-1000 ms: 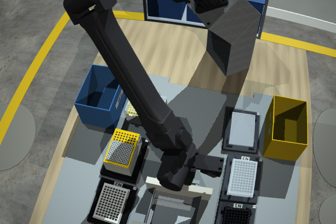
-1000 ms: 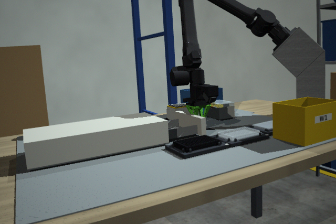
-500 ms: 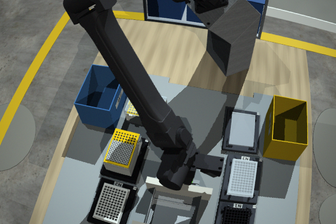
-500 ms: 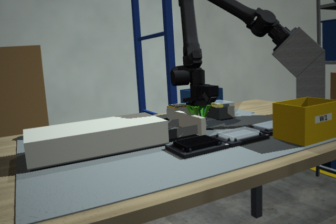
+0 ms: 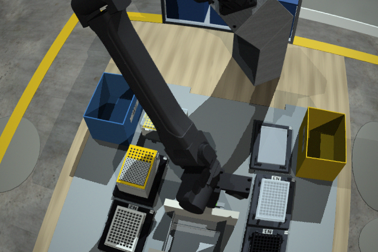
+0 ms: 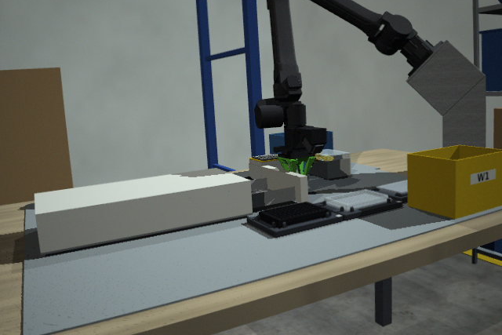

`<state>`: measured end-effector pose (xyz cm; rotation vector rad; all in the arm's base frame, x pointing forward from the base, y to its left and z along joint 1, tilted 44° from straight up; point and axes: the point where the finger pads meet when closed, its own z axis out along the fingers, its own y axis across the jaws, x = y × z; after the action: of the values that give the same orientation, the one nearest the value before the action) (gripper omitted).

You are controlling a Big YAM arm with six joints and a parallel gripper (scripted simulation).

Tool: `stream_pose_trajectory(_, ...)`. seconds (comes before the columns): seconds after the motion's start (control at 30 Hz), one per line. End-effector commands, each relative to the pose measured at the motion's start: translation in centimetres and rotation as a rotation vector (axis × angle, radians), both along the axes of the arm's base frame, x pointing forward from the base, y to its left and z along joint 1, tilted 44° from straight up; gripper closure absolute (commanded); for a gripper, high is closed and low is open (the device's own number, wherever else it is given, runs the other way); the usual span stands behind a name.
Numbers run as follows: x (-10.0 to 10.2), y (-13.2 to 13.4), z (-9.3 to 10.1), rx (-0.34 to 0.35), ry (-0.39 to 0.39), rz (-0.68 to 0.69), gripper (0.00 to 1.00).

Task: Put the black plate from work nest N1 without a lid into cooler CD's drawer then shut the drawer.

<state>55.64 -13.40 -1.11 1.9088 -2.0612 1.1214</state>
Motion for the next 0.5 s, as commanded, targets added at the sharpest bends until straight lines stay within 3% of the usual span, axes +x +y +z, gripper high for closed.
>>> stream_pose_trajectory(0.0,-0.89,-0.39,1.18,-0.007,0.005,-0.001,0.70)
stream_pose_trajectory(0.47,-0.98,-0.69,1.19,-0.009,-0.012,-0.004,0.70)
